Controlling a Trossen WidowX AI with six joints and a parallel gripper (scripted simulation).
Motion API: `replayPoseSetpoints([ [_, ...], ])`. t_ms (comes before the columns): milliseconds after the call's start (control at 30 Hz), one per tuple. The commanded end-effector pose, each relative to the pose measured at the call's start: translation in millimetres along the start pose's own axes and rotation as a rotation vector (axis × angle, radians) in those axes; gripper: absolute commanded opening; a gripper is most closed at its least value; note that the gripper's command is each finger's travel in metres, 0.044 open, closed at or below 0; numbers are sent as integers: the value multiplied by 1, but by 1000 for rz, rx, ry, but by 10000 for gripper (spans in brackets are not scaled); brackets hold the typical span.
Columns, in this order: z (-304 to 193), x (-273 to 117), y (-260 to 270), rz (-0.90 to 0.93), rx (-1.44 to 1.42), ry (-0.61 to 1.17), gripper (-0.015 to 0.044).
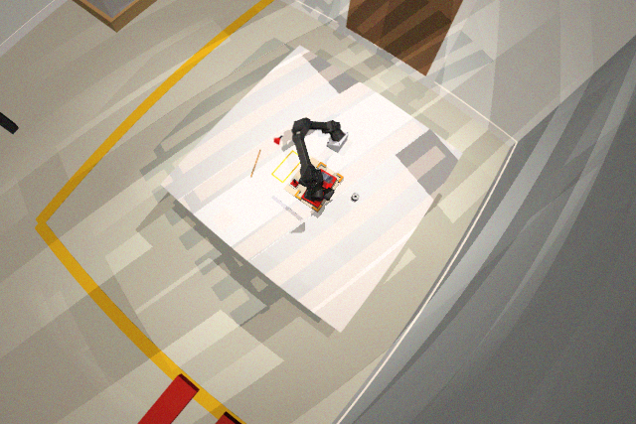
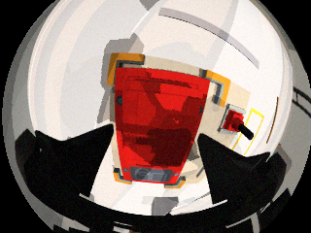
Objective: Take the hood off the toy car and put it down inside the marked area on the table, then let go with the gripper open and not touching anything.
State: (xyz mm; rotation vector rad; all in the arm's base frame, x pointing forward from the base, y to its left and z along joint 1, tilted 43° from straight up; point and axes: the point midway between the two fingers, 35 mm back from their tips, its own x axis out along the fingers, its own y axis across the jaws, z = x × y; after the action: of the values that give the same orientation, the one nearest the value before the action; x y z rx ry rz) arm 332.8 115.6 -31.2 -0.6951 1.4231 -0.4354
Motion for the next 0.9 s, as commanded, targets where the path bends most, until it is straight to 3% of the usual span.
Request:
replayPoseSetpoints([
  [0, 0, 3, -1, -6, -4, -1, 440],
  [800, 0, 15, -1, -6, -4, -1, 440],
  [867, 0, 12, 0, -1, 0, 0, 387],
])
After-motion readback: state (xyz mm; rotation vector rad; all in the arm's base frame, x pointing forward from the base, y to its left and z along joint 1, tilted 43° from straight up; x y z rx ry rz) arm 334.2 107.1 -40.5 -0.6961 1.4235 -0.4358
